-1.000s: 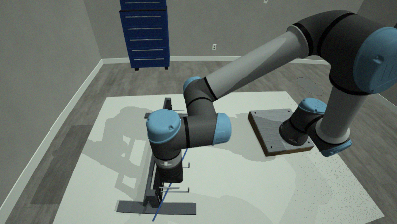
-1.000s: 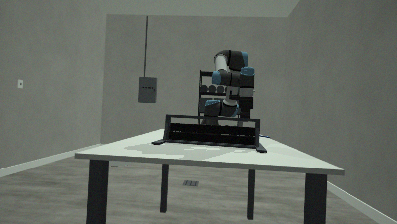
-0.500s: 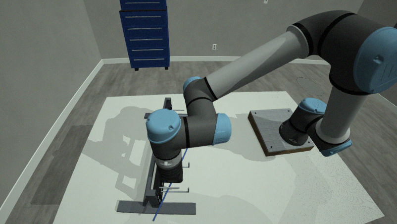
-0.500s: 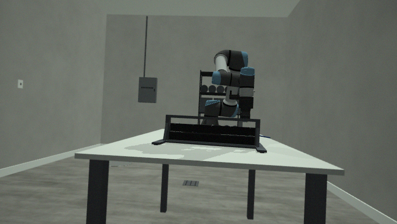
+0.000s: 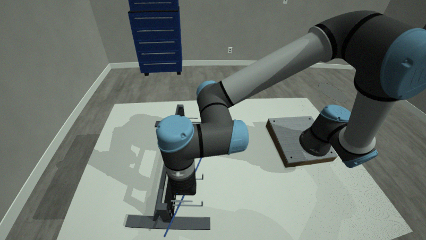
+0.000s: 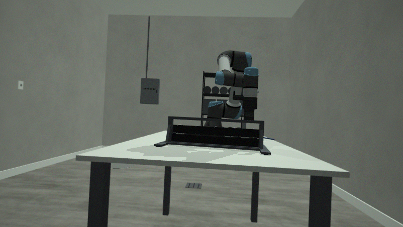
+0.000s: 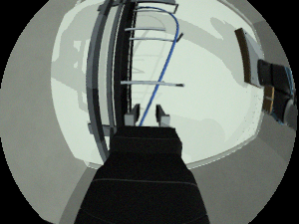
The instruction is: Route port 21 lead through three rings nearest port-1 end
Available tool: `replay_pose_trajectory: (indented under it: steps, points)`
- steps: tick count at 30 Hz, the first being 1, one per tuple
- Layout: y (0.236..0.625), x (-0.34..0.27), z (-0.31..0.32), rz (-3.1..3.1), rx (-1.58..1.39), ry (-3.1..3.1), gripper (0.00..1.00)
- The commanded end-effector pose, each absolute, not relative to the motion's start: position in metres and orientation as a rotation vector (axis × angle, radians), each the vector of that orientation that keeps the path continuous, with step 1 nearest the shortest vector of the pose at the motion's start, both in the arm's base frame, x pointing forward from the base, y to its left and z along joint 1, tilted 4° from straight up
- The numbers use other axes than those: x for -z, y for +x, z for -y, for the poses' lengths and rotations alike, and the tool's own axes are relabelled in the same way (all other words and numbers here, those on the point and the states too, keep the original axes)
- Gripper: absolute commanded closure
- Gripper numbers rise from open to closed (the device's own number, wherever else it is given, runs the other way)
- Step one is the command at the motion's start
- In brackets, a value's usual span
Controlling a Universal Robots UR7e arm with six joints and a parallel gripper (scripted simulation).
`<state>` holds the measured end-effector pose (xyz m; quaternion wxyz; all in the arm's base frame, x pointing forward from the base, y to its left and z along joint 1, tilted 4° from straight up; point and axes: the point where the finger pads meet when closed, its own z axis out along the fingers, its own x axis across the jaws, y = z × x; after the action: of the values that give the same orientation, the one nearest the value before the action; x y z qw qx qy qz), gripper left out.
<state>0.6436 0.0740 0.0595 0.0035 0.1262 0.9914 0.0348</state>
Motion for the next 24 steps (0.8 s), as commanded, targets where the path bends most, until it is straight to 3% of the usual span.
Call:
replay_pose_trajectory:
  steps: [1, 24]
  points:
    - [0.644, -0.070, -0.073, -3.105, -0.109, 0.395, 0.33]
    - [0.643, -0.126, -0.069, -3.105, -0.109, 0.395, 0.33]
